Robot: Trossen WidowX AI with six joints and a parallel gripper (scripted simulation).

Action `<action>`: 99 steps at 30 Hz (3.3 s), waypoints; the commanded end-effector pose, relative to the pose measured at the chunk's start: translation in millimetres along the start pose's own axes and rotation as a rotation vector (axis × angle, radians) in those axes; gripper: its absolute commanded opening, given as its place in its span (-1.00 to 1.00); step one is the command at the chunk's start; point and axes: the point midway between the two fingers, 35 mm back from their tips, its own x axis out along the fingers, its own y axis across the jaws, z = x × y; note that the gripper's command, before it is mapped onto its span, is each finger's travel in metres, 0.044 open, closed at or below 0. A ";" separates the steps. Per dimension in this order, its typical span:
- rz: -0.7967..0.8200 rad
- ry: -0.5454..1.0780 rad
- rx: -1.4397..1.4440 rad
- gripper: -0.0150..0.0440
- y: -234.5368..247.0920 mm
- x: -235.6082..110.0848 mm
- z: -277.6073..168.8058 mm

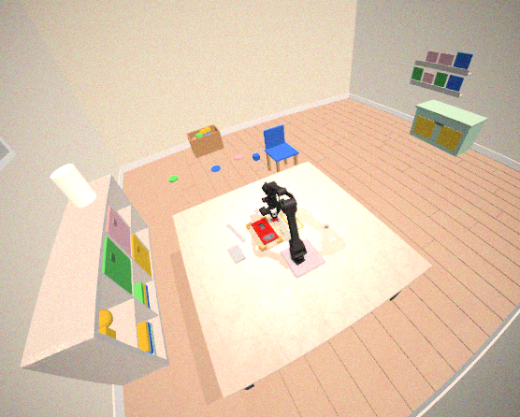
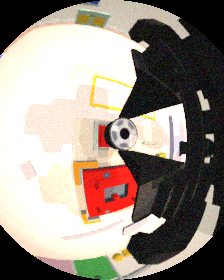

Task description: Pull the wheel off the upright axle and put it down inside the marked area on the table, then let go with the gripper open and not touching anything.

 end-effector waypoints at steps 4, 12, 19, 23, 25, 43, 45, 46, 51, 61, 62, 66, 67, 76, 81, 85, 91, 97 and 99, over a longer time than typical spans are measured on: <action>0.001 -0.015 -0.003 -0.49 0.1 -8.1 1.5; 0.001 -0.016 -0.003 -0.49 0.1 -10.8 1.4; 0.002 -0.017 -0.003 -0.49 0.1 -13.1 1.3; 0.002 -0.017 -0.003 -0.49 0.1 -14.4 1.2; 0.002 -0.018 -0.003 -0.49 0.1 -15.1 1.2; 0.002 -0.019 -0.004 -0.49 -0.3 -37.9 0.7; 0.002 -0.019 -0.004 -0.49 -0.4 -47.9 -0.3; 0.002 -0.020 -0.004 -0.49 -0.5 -51.9 -0.8; -0.001 -0.015 0.000 -0.49 -4.6 -47.0 -2.1; -0.004 -0.015 -0.002 -0.49 -56.8 -51.0 -27.5; -0.004 -0.015 -0.002 -0.49 -61.7 -51.3 -30.5; -0.006 -0.015 -0.003 -0.49 -80.7 -52.6 -43.3; -0.006 -0.015 -0.003 -0.49 -85.2 -52.9 -46.7; -0.007 -0.015 -0.004 -0.49 -100.4 -50.1 -58.7; -0.007 -0.015 -0.004 -0.49 -100.5 -36.2 -58.6; -0.007 -0.015 -0.004 -0.49 -100.8 -29.2 -57.9; -0.007 -0.015 -0.004 -0.49 -101.9 -0.3 -55.3; -0.007 -0.014 -0.004 -0.49 -101.8 32.4 -55.8; -0.007 -0.014 -0.004 -0.49 -101.4 43.1 -56.7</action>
